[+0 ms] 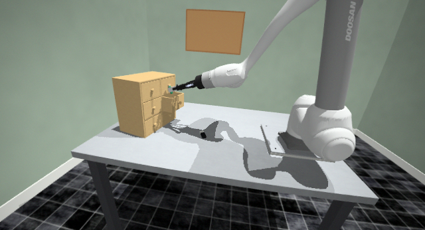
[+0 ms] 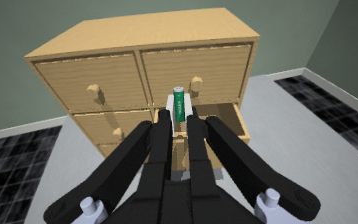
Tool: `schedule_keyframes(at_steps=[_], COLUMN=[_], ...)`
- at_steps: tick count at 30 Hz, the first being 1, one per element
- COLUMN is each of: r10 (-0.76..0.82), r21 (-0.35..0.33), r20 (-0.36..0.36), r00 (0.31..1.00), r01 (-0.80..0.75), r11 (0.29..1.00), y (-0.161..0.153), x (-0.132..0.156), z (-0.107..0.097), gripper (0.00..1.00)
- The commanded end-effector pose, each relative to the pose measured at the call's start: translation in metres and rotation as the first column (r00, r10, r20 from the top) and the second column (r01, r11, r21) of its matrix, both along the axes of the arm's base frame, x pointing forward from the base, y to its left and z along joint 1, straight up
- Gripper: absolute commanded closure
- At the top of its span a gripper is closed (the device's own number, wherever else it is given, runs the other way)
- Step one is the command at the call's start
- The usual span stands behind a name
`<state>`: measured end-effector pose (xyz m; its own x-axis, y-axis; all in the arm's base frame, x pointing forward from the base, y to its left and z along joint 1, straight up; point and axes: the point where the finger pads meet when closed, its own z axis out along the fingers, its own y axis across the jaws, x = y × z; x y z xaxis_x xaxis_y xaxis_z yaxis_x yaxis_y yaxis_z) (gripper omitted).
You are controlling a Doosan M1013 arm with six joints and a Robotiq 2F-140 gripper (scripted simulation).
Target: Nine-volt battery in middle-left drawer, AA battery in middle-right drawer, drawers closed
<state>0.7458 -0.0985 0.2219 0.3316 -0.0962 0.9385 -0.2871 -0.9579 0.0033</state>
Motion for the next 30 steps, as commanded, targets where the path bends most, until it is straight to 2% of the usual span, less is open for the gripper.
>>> schedule_keyframes(at_steps=[1, 7, 17, 18, 30], r10=[0.0, 0.0, 0.0, 0.0, 0.0], r21=[0.0, 0.0, 0.0, 0.0, 0.0], r20=[0.0, 0.0, 0.0, 0.0, 0.0], r00=[1.0, 1.0, 1.0, 1.0, 1.0], r01=[0.0, 0.0, 0.0, 0.0, 0.0], r11=[1.0, 1.0, 1.0, 1.0, 1.0], y=[0.0, 0.0, 0.0, 0.0, 0.0], x=[0.0, 0.0, 0.0, 0.0, 0.0], z=[0.0001, 0.0001, 0.0001, 0.0001, 0.0001], gripper=[0.94, 0.94, 0.83, 0.0, 0.0])
